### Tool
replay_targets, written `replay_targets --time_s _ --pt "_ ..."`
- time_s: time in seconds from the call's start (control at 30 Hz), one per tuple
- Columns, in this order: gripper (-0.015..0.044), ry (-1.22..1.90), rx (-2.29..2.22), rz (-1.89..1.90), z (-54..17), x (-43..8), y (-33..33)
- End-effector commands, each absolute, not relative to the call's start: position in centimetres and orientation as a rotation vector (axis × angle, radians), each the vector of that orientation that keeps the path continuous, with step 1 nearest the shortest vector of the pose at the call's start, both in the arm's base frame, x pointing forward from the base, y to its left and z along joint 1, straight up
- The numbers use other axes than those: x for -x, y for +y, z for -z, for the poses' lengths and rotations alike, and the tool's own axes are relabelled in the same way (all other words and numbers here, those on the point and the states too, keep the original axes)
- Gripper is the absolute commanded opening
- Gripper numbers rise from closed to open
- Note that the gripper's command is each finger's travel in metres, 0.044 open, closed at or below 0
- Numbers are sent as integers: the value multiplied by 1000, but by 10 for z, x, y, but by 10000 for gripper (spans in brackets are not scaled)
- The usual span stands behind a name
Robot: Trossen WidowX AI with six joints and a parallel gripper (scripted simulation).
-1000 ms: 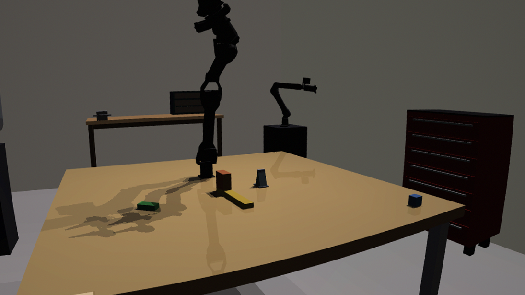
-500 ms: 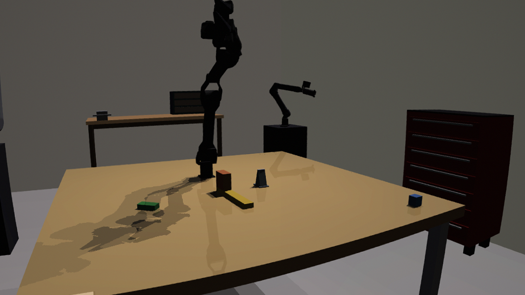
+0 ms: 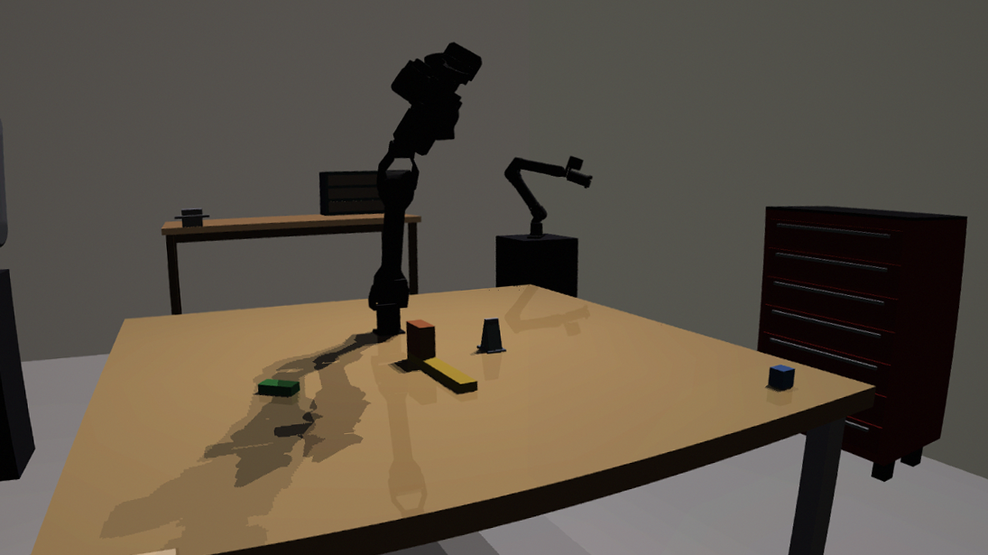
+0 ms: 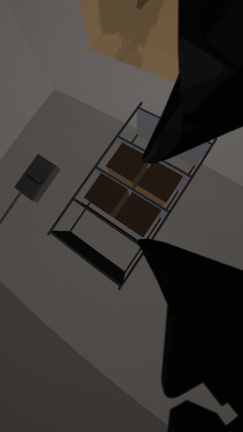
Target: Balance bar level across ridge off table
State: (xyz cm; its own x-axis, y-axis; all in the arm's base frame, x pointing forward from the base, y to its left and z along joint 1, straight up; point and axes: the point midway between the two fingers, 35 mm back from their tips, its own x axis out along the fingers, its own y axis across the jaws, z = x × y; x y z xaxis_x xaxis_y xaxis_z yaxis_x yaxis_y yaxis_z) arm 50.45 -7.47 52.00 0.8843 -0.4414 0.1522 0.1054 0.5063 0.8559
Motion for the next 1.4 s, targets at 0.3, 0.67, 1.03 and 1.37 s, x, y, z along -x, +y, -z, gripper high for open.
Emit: replay_targets --time_s 0.3,0.67,1.03,1.37 --pt "315 191 -613 425 -398 -517 -60" --pt "315 669 -330 371 -300 -486 -46" --pt "315 1129 -102 209 -225 -424 -30" --pt "315 1512 34 -19 -186 -353 -15"
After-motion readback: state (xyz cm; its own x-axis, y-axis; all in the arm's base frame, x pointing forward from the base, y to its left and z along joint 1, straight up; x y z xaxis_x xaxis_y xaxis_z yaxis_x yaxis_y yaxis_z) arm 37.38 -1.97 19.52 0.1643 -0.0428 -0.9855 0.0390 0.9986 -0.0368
